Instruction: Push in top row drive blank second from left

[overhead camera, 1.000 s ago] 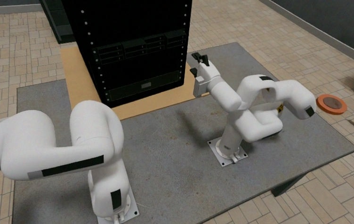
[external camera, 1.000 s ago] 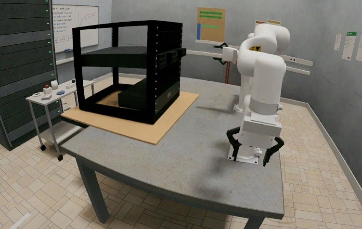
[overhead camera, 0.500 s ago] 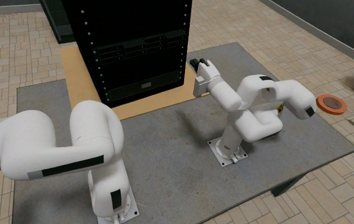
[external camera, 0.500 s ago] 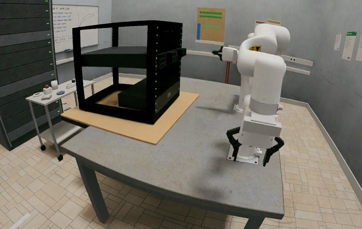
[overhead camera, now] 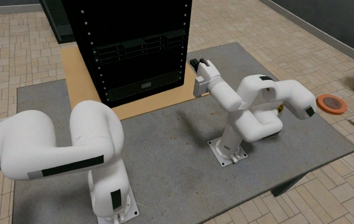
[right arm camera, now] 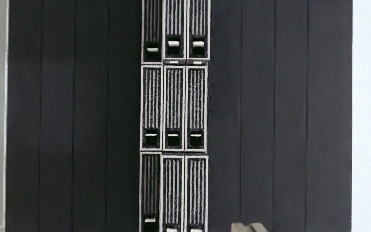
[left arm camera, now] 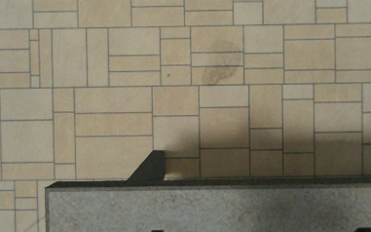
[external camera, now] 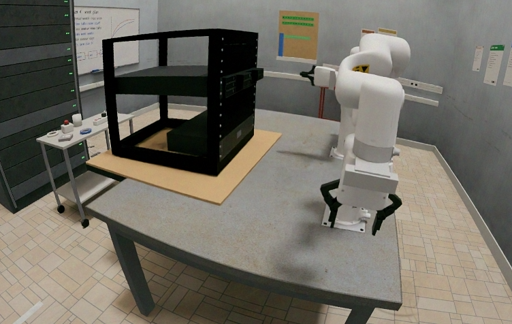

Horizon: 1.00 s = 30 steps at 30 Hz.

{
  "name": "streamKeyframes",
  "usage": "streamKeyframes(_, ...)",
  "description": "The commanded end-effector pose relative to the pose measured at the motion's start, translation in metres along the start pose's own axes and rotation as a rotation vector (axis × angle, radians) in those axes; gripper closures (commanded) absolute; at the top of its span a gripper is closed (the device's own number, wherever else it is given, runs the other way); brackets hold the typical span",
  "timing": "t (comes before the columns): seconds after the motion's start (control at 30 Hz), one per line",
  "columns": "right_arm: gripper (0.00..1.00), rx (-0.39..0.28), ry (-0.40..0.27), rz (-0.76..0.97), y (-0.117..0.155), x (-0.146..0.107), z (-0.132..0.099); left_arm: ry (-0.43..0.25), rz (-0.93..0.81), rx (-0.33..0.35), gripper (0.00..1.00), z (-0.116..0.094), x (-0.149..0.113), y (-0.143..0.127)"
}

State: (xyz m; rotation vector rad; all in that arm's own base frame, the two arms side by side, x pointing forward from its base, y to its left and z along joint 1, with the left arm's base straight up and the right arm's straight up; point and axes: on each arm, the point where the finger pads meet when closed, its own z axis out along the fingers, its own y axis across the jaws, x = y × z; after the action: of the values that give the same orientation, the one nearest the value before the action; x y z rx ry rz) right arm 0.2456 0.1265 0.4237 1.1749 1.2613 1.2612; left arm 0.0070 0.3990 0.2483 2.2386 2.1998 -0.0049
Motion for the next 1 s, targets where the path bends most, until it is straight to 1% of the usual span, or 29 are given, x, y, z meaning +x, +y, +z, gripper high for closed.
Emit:
streamKeyframes(0.0, 1.0, 0.0, 0.0, 0.002, 0.001, 0.0, 0.0, 0.004, 0.0, 0.0, 0.0, -0.002, 0.001, 0.0)
streamKeyframes(0.57, 1.0, -0.001, 0.0, 0.002, 0.001, 0.004, 0.003, 0.004, 0.0, 0.0, 0.0, -0.002, 0.001, 0.0)
streamKeyframes(0.87, 1.0, -0.001, 0.0, 0.002, 0.001, 0.015, 0.012, 0.004, 0.0, 0.0, 0.0, -0.002, 0.001, 0.0)
streamKeyframes(0.97, 1.0, -0.001, 0.0, 0.002, 0.0, 0.024, 0.018, 0.004, 0.0, 0.0, 0.0, -0.002, 0.001, 0.0)
